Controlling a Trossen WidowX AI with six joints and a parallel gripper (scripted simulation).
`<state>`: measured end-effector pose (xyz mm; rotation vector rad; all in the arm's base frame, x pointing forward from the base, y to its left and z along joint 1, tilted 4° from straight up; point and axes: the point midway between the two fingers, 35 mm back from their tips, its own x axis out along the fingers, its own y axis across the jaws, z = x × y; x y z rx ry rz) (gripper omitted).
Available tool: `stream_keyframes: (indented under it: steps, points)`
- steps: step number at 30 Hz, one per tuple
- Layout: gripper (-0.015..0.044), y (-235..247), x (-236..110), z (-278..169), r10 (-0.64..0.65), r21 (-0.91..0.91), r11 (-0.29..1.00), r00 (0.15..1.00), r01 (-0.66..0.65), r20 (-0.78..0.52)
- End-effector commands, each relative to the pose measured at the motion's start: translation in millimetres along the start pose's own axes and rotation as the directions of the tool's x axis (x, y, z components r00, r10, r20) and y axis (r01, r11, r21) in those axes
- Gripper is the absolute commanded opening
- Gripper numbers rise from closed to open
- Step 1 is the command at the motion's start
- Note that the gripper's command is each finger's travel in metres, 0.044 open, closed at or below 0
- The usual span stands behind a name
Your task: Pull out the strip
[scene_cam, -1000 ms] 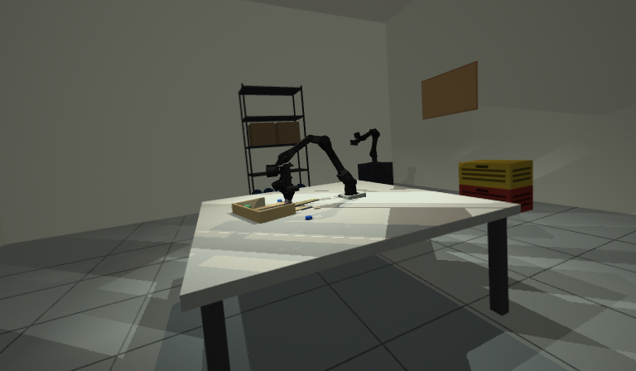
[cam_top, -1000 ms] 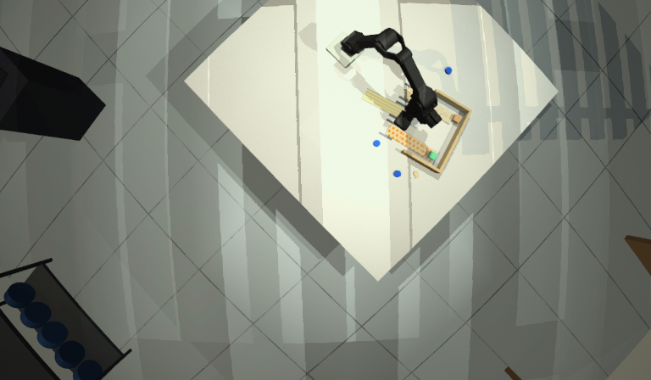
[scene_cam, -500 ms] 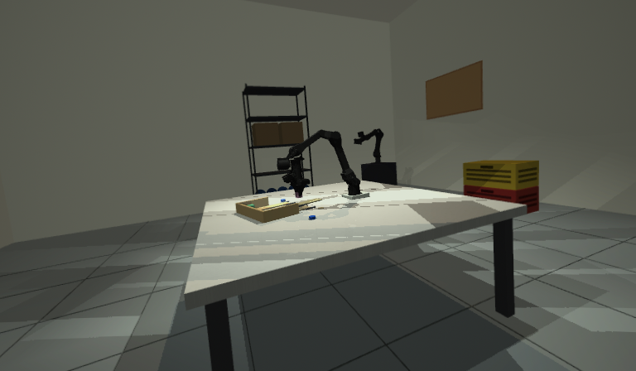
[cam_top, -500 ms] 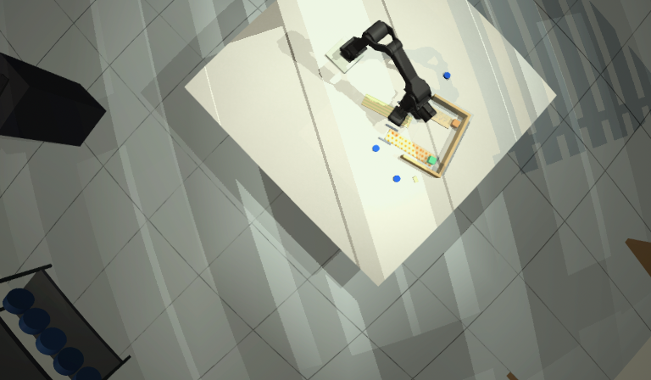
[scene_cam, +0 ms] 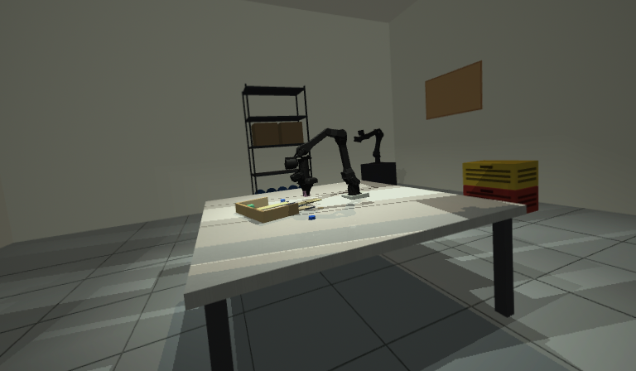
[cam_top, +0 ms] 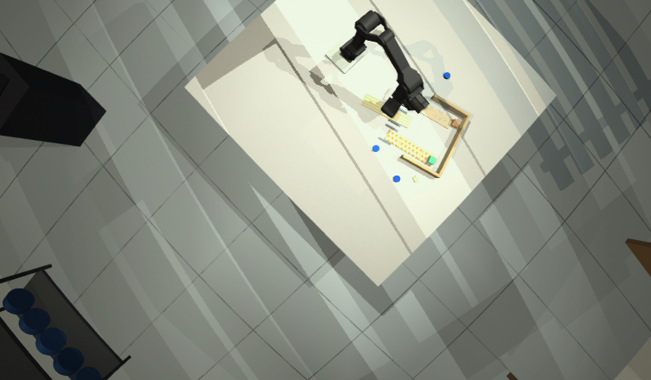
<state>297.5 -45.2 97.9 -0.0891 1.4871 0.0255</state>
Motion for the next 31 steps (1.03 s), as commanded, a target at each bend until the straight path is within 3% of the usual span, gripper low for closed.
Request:
stream_keyframes:
  steps: [1,7,31]
  points:
    - [0.0000,0,-12,-2,-0.006,0.006,1.000,1.000,0.006,0.006]
    - [0.0000,0,-36,-3,-0.005,0.006,1.000,1.000,0.005,0.006]
    - [0.0000,0,-36,-3,-0.005,0.006,1.000,1.000,0.005,0.006]
